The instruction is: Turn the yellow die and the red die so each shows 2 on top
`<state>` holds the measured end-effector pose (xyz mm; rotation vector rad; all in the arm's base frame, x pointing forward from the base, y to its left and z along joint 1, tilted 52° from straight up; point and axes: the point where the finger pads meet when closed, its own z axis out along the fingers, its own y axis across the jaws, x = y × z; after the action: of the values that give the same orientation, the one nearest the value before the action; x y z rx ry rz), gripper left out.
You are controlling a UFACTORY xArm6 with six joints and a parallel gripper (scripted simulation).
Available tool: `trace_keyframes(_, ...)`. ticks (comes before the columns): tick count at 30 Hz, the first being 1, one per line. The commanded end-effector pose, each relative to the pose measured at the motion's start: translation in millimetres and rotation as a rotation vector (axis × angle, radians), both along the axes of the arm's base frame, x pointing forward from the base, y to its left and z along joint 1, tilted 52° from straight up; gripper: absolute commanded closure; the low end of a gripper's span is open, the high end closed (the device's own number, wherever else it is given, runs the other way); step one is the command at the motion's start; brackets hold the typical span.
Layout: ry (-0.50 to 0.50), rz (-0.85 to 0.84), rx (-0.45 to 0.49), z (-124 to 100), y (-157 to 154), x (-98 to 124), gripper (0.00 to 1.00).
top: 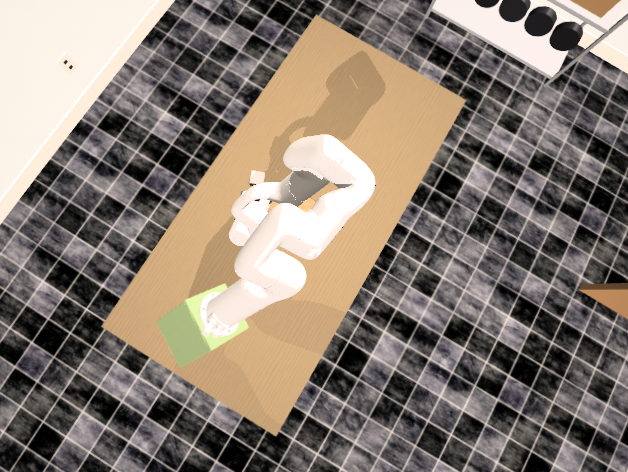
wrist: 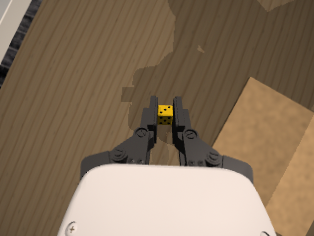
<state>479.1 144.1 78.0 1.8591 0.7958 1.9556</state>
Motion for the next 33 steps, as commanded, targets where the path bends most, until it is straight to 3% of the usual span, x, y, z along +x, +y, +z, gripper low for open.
trace_keyframes(1,0.000,0.001,0.000,0.2,0.5,-0.3,0.89)
trace_keyframes(7,0.000,0.001,0.000,0.2,0.5,-0.3,0.89)
trace_keyframes(22,0.000,0.001,0.000,0.2,0.5,-0.3,0.69)
trace_keyframes(33,0.000,0.001,0.000,0.2,0.5,-0.3,0.69)
